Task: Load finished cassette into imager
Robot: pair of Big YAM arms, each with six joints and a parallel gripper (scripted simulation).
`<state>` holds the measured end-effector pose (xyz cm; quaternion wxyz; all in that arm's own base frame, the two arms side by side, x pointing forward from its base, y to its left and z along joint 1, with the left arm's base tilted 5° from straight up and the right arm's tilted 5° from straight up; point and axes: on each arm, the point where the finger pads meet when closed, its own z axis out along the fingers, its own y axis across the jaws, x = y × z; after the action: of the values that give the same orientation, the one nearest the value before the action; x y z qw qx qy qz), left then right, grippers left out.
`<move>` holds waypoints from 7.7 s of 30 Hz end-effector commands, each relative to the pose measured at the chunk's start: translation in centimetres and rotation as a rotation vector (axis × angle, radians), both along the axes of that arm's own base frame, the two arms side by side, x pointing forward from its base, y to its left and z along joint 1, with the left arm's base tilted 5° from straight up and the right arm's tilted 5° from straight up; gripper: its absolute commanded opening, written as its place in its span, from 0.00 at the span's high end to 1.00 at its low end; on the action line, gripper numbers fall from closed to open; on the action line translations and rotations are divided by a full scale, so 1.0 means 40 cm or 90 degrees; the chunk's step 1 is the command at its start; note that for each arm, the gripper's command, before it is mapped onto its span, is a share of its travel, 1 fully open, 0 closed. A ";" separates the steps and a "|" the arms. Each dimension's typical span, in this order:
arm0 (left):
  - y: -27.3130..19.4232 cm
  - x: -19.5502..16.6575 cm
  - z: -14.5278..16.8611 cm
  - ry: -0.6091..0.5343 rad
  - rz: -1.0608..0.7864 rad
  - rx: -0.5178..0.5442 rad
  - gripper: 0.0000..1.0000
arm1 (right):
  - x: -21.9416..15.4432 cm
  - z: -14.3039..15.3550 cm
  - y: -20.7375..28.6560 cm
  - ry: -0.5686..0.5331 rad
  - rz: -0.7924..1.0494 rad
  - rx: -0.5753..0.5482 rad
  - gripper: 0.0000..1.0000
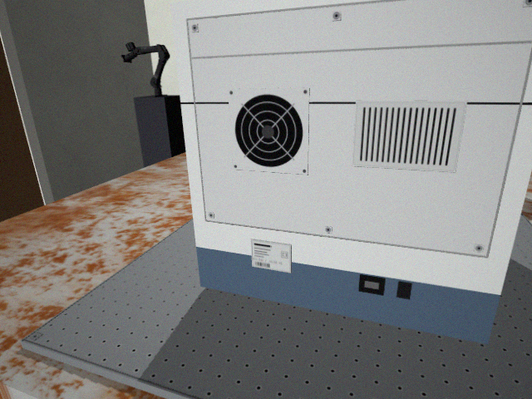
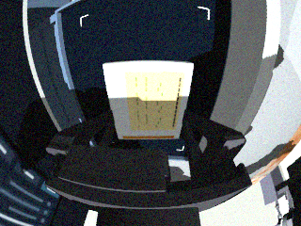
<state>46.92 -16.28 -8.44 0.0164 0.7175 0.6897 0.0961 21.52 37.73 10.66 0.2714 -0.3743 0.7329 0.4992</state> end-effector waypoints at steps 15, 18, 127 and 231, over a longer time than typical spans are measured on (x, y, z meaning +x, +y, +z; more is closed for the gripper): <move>-0.055 0.080 0.031 -0.019 -0.011 -0.017 0.24 | 0.030 0.047 0.019 -0.023 -0.008 0.031 0.00; -0.034 0.100 0.002 0.008 -0.002 -0.016 0.24 | 0.030 0.047 0.019 -0.023 -0.008 0.031 0.00; -0.049 0.061 -0.006 0.011 -0.014 -0.019 0.24 | 0.255 -0.531 -0.176 -0.664 0.059 -0.907 0.79; 0.227 -0.436 0.639 -0.007 0.153 -0.583 0.00 | 0.234 -0.522 -0.188 -0.664 0.062 -0.907 0.96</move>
<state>30.26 -7.53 15.62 0.2940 0.5559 0.7496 -0.2066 30.65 29.08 -10.80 0.2364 -0.6660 0.6368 -0.3083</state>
